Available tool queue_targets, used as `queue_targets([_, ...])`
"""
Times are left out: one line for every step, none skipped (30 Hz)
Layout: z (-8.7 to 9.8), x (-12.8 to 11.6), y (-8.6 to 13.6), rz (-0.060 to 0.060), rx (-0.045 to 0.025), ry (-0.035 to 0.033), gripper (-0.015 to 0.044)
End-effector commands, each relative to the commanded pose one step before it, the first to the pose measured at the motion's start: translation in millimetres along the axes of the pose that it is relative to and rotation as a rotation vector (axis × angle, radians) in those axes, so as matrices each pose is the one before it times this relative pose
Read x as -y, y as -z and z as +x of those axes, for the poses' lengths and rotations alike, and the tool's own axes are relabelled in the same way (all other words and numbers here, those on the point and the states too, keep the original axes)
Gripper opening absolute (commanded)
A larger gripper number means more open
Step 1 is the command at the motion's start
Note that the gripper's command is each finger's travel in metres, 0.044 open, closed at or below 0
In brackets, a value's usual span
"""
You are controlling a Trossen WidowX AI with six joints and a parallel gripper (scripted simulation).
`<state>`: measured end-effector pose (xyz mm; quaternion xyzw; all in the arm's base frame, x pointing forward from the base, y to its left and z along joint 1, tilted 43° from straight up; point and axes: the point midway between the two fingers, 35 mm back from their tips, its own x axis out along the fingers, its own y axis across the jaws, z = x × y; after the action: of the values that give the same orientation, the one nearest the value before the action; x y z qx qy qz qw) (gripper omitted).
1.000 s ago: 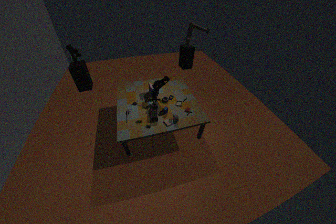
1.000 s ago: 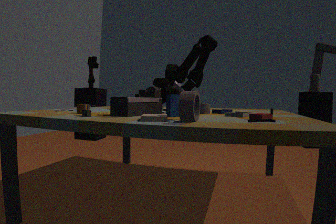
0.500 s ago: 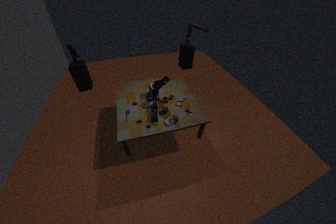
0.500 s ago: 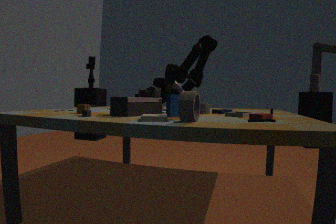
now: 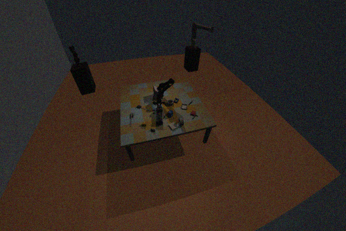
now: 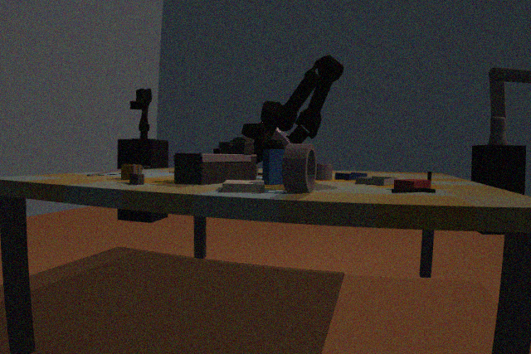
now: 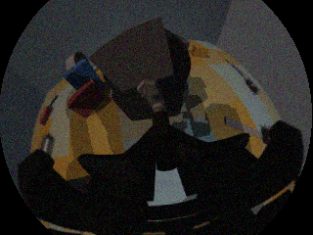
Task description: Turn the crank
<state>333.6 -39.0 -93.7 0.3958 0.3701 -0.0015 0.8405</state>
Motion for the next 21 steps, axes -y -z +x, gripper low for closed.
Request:
queue_targets([-0.23, 1.17, -0.23, -0.0007, 0.00158, 0.00622, 0.0])
queue_targets([0.0, 0.0, 0.0, 0.0, 0.0, 0.0, 0.0])
queue_targets([0.0, 0.0, 0.0, 0.0, 0.0, 0.0, 0.0])
queue_targets([0.0, 0.0, 0.0, 0.0, 0.0, 0.0, 0.0])
queue_targets([0.0, 0.0, 0.0, 0.0, 0.0, 0.0, 0.0])
queue_targets([0.0, 0.0, 0.0, 0.0, 0.0, 0.0, 0.0])
queue_targets([0.0, 0.0, 0.0, 0.0, 0.0, 0.0, 0.0])
queue_targets([0.0, 0.0, 0.0, 0.0, 0.0, 0.0, 0.0])
queue_targets([0.0, 0.0, 0.0, 0.0, 0.0, 0.0, 0.0])
queue_targets([0.0, 0.0, 0.0, 0.0, 0.0, 0.0, 0.0])
queue_targets([0.0, 0.0, 0.0, 0.0, 0.0, 0.0, 0.0])
queue_targets([0.0, 0.0, 0.0, 0.0, 0.0, 0.0, 0.0])
queue_targets([0.0, 0.0, 0.0, 0.0, 0.0, 0.0, 0.0])
queue_targets([0.0, 0.0, 0.0, 0.0, 0.0, 0.0, 0.0])
queue_targets([0.0, 0.0, 0.0, 0.0, 0.0, 0.0, 0.0])
queue_targets([0.2, -1.08, 0.22, 0.0009, -0.00158, -0.00588, 0.0])
queue_targets([0.0, 0.0, 0.0, 0.0, 0.0, 0.0, 0.0])
queue_targets([0.0, 0.0, 0.0, 0.0, 0.0, 0.0, 0.0])
queue_targets([0.0, 0.0, 0.0, 0.0, 0.0, 0.0, 0.0])
queue_targets([0.0, 0.0, 0.0, 0.0, 0.0, 0.0, 0.0])
queue_targets([0.0, 0.0, 0.0, 0.0, 0.0, 0.0, 0.0])
